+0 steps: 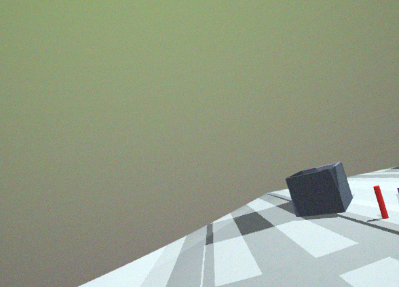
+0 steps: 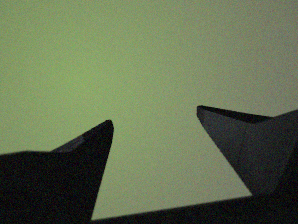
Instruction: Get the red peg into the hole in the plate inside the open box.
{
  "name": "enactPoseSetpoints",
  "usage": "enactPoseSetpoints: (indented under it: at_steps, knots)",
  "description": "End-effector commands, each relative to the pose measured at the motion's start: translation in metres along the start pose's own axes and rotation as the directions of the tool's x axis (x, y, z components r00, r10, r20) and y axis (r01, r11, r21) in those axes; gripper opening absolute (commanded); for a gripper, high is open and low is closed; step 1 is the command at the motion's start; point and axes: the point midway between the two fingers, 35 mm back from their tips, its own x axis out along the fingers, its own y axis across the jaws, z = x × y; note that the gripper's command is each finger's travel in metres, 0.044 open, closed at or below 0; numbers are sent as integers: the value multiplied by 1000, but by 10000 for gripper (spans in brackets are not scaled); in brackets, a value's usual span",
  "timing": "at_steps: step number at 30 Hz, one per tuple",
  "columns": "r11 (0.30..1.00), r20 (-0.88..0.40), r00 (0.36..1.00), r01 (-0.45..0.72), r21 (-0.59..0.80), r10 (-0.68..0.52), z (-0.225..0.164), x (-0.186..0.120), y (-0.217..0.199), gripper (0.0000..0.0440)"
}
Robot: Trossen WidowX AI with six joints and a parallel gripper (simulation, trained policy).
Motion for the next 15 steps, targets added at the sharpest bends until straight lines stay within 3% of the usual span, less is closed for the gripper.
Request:
enactPoseSetpoints:
  at_steps: [1,3,15]
  knots:
    - [1000,-3,1000,-22,-5,22,1,0,6,423]
    - [998,-7,998,-68,-8,68,5,0,21,440]
    - [924,-57,922,-382,22,382,25,-6,122,440]
